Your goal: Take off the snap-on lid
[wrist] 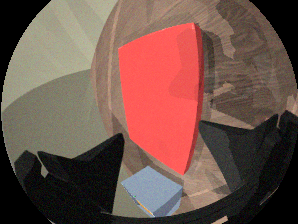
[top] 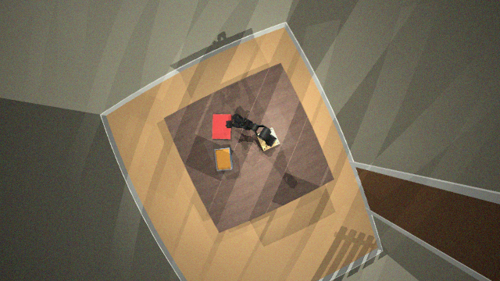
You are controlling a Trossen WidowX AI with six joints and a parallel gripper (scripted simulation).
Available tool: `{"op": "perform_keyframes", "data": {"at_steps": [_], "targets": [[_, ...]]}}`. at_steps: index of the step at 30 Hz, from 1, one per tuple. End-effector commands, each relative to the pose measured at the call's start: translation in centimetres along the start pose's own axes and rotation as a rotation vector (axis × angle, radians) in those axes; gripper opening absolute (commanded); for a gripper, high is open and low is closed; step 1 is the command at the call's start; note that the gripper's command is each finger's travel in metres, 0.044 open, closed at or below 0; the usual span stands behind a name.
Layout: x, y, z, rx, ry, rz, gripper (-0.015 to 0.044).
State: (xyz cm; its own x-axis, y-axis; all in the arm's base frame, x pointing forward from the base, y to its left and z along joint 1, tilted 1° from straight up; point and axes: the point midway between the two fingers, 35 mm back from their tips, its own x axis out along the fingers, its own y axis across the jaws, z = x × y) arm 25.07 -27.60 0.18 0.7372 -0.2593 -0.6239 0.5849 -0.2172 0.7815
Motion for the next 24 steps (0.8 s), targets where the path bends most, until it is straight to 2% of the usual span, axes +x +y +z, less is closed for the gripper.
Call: {"op": "perform_keyframes", "data": {"at_steps": [1, 24], "targets": [[-0.7, -0.7, -0.2, -0.004, 0.003, 0.000, 0.0440], [-4.2, -3.7, -0.1, -0.004, 0.003, -0.003, 0.0440]]}}
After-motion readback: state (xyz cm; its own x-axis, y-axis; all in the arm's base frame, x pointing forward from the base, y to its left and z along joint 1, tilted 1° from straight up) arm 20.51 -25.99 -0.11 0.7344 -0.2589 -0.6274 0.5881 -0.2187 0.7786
